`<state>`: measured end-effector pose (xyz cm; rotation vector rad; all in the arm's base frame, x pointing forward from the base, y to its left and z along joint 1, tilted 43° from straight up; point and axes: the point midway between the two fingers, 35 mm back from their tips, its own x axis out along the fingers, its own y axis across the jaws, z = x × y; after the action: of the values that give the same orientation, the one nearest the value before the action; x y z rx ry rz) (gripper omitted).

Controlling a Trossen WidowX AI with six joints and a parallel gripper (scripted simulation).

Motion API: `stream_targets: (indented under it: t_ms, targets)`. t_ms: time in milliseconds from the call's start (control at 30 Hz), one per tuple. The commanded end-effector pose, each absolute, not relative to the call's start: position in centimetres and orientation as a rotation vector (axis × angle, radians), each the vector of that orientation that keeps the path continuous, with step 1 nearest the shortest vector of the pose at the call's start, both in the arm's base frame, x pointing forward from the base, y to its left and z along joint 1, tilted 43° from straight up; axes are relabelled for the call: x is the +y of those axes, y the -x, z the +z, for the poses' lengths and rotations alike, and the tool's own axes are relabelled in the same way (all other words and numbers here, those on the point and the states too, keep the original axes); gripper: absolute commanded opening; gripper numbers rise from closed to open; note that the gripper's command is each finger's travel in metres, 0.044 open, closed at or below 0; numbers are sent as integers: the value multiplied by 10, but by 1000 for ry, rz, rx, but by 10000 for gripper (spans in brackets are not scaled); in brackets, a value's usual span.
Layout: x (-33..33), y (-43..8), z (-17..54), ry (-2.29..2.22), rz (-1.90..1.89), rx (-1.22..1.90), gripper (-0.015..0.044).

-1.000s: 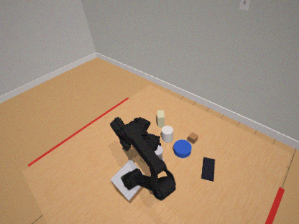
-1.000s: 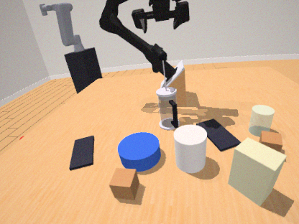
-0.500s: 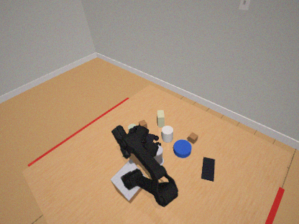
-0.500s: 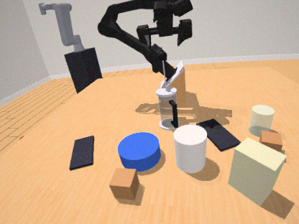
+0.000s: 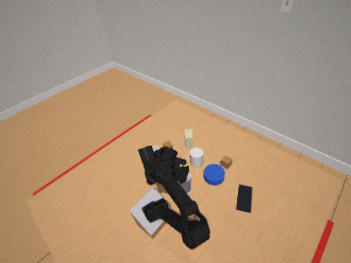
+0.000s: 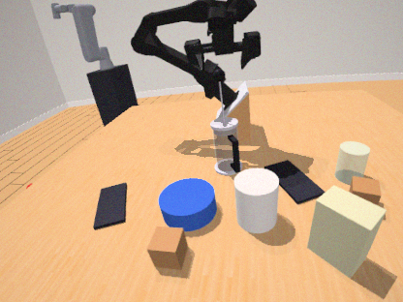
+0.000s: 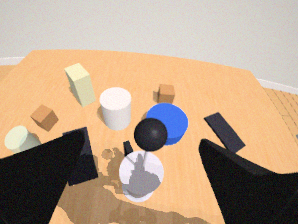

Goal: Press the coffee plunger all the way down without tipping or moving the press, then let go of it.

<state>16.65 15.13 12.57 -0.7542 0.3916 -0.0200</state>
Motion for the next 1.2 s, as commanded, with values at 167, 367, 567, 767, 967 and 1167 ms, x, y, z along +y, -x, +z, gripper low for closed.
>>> stream_targets:
  t_ms: [167, 367, 567, 767, 967, 1167]
  targets:
    - [146, -181, 124, 755, -27, 379, 440]
    - [145, -186, 125, 757, -32, 372, 414]
    - [145, -186, 125, 757, -32, 372, 256]
    - [145, -186, 125, 757, -32, 372, 112]
    - [145, -186, 125, 757, -32, 372, 112]
    - [144, -186, 123, 756, -32, 374, 112]
